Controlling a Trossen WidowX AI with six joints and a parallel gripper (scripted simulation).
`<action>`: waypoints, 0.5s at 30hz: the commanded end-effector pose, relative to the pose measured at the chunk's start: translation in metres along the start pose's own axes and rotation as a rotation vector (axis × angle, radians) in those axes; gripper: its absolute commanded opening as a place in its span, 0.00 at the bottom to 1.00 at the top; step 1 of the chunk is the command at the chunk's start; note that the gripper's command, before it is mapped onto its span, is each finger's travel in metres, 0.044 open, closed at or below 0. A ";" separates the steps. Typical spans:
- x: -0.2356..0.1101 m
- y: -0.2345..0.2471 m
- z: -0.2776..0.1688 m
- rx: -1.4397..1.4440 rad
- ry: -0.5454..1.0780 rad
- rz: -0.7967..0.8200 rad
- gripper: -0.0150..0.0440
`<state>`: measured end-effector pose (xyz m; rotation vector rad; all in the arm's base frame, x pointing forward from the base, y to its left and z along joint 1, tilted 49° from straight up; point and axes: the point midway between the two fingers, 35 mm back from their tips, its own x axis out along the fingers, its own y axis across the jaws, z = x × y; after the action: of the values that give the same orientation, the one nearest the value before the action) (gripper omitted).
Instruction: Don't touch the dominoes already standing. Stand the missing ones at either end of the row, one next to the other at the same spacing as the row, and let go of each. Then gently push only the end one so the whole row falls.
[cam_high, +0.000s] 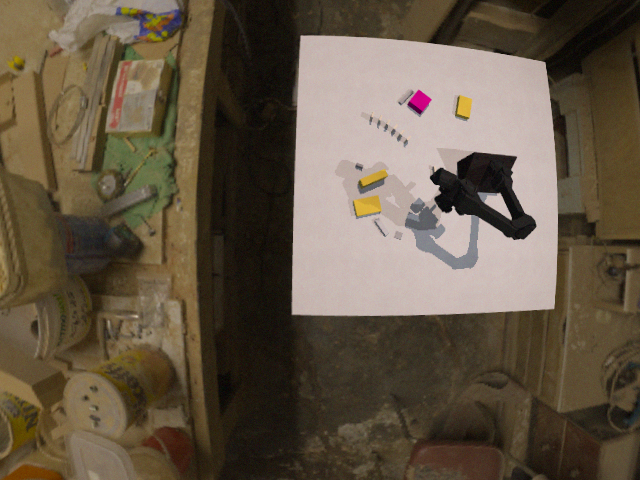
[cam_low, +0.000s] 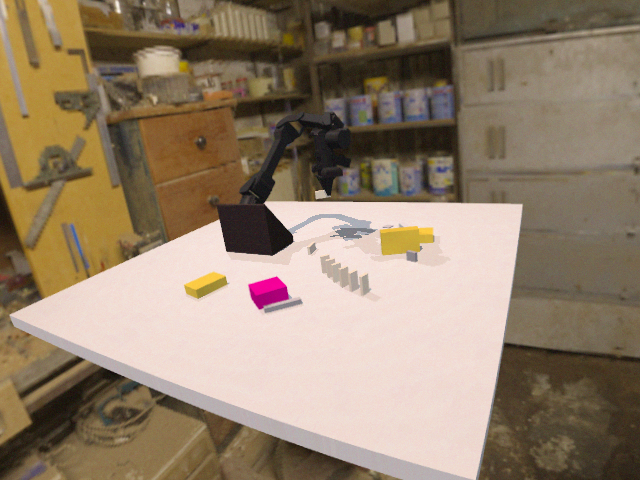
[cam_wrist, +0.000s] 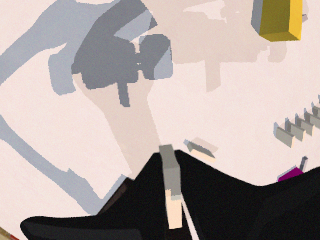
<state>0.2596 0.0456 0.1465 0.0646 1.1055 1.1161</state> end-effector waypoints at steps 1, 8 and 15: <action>-0.003 0.047 0.038 0.653 -0.013 0.016 0.29; -0.003 0.061 0.045 0.895 -0.012 0.025 0.29; -0.003 0.061 0.045 0.895 -0.012 0.025 0.29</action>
<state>0.2553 0.0794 0.1854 0.5872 1.4300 0.7195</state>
